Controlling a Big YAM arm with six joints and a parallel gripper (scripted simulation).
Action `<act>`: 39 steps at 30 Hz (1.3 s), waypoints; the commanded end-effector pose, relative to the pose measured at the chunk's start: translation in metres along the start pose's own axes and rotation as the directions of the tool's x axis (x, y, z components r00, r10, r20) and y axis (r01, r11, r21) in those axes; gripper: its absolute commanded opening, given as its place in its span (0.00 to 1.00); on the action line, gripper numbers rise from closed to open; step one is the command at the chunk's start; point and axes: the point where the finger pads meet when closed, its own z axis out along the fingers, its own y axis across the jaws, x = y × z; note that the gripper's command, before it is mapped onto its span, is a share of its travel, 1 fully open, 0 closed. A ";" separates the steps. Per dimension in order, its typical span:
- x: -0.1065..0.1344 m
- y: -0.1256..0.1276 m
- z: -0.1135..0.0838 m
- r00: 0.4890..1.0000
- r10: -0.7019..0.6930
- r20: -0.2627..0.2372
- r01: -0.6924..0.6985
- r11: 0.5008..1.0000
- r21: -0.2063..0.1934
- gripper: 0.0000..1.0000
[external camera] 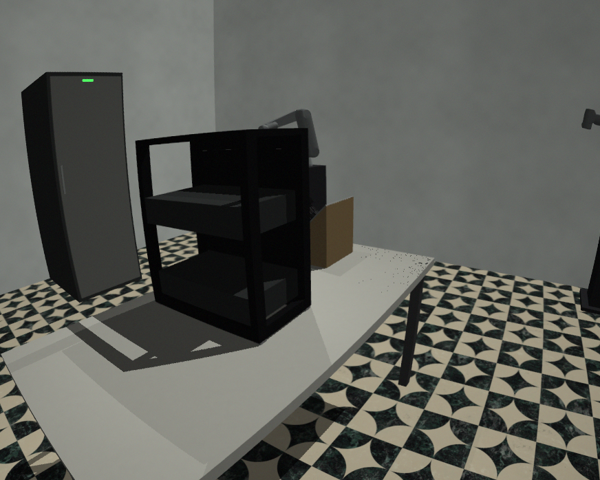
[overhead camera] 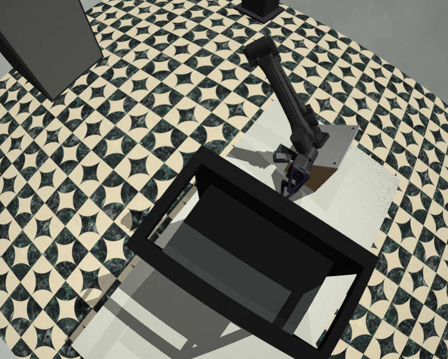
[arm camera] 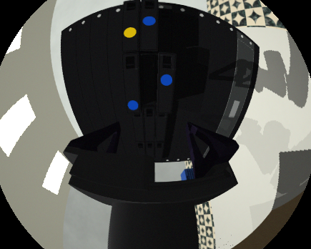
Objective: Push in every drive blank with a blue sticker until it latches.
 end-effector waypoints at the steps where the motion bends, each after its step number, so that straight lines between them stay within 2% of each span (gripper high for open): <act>1: -0.007 0.020 0.019 0.999 0.024 0.038 -0.022 0.999 -0.035 1.00; 25: -0.008 0.020 0.019 0.999 0.023 0.038 -0.022 0.999 -0.034 1.00; 32: -0.015 0.025 0.018 0.999 0.024 0.035 -0.023 0.999 -0.037 1.00; 39: -0.047 0.027 0.019 0.999 0.024 0.043 -0.022 0.999 -0.033 1.00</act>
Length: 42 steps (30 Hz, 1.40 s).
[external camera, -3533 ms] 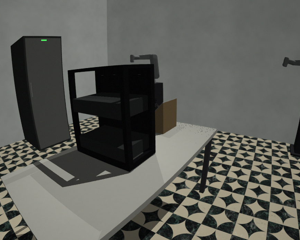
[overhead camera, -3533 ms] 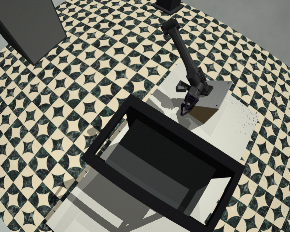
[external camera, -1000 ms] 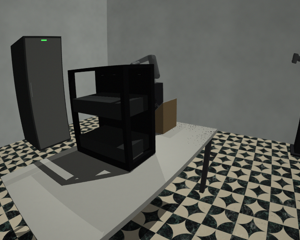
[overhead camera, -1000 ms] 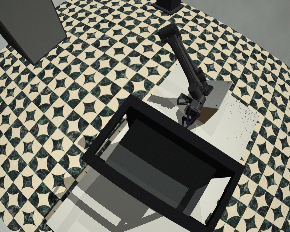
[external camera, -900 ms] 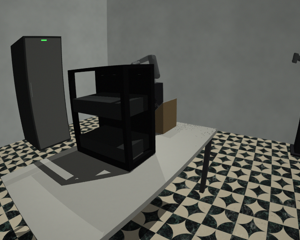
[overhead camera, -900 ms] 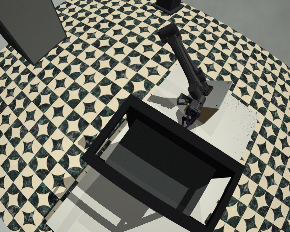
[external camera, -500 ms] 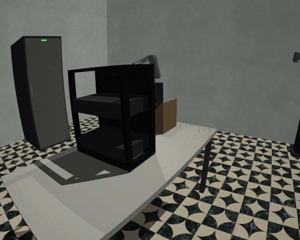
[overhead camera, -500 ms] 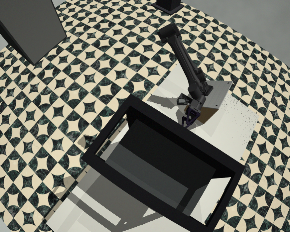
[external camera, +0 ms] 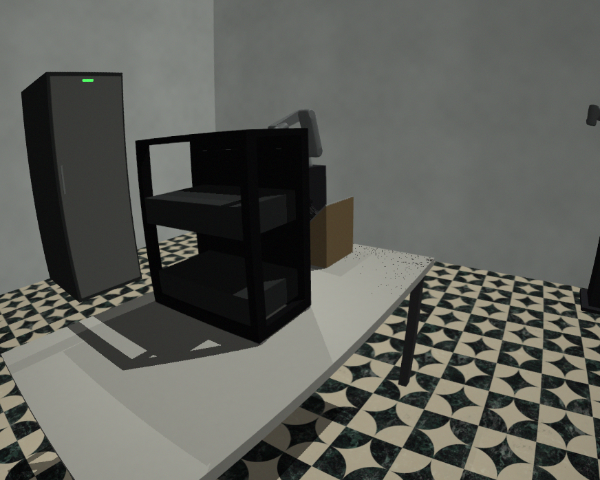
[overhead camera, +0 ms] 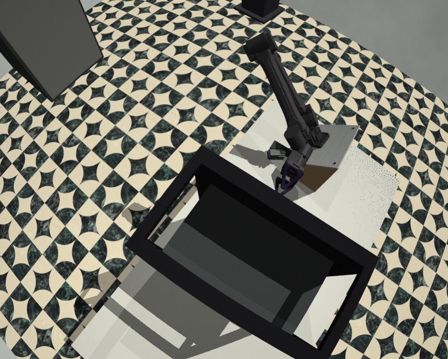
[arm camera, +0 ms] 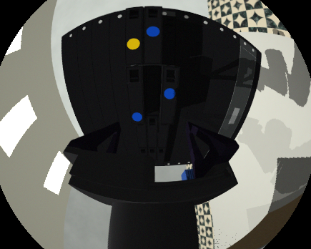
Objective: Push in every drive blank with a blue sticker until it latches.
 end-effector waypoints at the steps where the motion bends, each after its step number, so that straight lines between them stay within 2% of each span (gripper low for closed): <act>1: -0.030 0.023 0.016 0.999 0.021 0.043 -0.020 0.999 -0.025 1.00; 7: -0.070 0.030 0.015 0.999 0.019 0.045 -0.018 0.999 -0.027 1.00; 9: -0.070 0.030 0.015 0.999 0.019 0.045 -0.018 0.999 -0.027 1.00; 15: -0.108 0.037 0.014 0.999 0.015 0.046 -0.014 0.999 -0.029 1.00; 20: -0.127 0.040 0.013 0.999 0.013 0.047 -0.012 1.000 -0.029 1.00; 22: -0.124 0.035 0.016 0.999 0.006 0.033 -0.006 1.000 -0.015 1.00; 24: -0.120 0.041 0.014 1.000 0.006 0.021 -0.005 1.000 -0.028 1.00; 26: -0.120 0.041 0.014 1.000 0.006 0.021 -0.005 1.000 -0.028 1.00; 28: -0.123 0.046 0.014 0.999 0.013 0.036 -0.012 0.999 -0.047 1.00; 42: -0.123 0.046 0.014 0.999 0.013 0.036 -0.012 0.999 -0.047 1.00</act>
